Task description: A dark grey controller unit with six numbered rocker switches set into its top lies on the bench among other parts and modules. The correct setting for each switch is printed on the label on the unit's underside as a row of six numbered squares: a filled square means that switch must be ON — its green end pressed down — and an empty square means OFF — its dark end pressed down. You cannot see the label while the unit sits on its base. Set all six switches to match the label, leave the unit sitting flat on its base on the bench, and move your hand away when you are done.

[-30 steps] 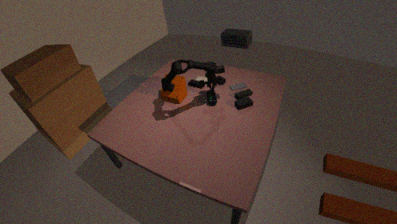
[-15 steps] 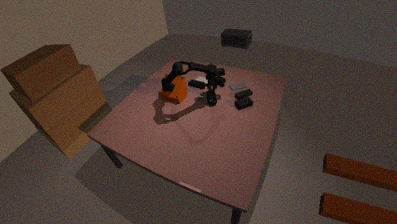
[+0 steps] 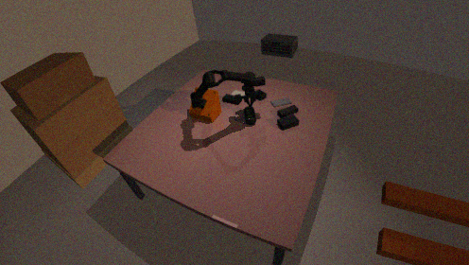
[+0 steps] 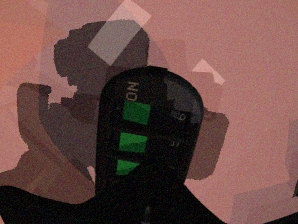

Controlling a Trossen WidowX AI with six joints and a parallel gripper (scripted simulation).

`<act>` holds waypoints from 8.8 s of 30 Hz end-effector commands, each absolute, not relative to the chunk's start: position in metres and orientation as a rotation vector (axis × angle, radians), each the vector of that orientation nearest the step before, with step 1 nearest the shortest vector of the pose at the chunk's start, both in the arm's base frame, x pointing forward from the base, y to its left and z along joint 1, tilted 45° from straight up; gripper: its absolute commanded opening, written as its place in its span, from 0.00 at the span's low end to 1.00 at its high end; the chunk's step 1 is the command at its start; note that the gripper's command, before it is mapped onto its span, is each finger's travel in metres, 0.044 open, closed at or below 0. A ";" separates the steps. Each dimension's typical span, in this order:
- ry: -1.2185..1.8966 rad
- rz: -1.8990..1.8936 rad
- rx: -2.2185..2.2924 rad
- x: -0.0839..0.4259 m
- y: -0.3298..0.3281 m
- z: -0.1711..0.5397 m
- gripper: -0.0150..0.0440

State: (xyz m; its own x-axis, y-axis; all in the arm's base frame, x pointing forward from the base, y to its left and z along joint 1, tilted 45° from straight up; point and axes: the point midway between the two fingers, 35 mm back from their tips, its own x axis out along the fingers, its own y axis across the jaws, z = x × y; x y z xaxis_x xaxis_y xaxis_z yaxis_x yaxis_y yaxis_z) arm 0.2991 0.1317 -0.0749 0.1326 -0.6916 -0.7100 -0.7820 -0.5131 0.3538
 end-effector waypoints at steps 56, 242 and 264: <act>1.477 1.324 -2.283 0.295 0.123 -0.044 0.25; 1.474 1.326 -2.281 0.276 0.151 -0.076 1.00; 1.474 1.325 -2.282 0.282 0.127 -0.102 1.00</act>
